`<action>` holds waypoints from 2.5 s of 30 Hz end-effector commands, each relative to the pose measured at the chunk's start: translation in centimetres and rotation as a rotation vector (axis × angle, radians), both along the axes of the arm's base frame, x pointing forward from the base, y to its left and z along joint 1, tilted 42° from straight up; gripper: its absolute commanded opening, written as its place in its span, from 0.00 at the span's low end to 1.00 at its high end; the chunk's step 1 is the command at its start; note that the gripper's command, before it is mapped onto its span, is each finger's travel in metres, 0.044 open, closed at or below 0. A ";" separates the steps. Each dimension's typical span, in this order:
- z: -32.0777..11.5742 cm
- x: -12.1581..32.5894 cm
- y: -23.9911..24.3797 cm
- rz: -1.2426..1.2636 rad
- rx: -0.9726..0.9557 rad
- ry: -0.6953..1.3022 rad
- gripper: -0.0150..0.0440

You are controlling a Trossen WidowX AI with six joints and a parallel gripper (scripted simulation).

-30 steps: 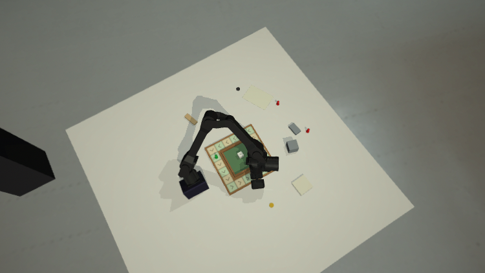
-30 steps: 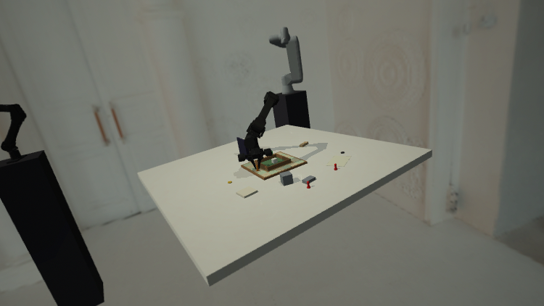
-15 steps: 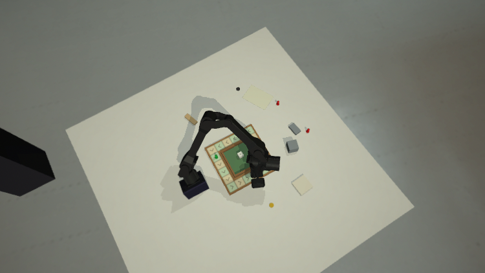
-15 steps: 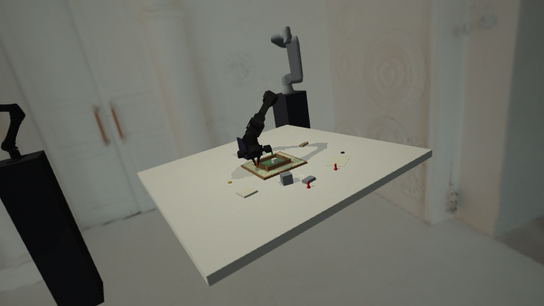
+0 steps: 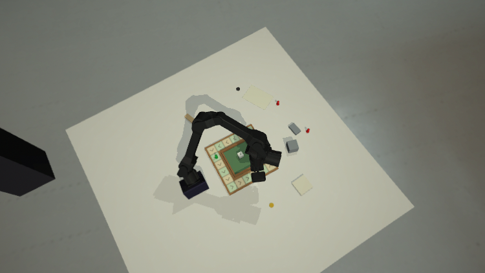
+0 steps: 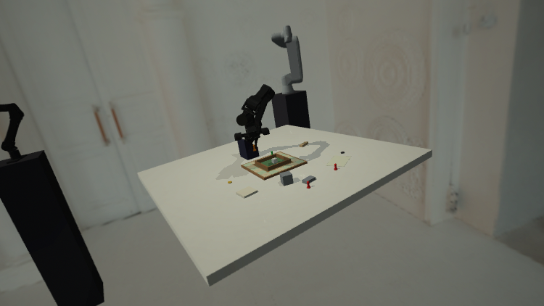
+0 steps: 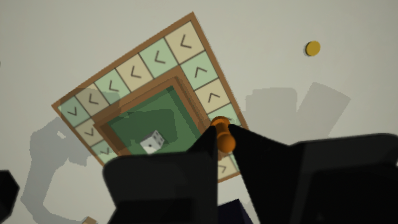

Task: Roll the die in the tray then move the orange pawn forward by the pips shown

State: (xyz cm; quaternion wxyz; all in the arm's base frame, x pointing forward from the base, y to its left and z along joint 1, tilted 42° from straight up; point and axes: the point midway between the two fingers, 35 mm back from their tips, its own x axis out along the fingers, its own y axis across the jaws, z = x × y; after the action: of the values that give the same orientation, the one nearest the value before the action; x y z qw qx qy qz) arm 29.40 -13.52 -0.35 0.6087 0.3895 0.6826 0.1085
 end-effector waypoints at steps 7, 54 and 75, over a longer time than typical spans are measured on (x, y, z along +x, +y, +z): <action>-2.6 2.5 2.1 0.008 -0.004 0.000 0.25; -5.9 4.6 5.0 0.011 0.000 -0.002 0.83; 6.5 -9.9 6.9 0.285 -0.011 -0.238 1.00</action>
State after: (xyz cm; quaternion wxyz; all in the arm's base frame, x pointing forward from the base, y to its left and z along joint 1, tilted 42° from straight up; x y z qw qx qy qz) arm 23.00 -8.03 4.54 0.6592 0.2955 0.6599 0.2066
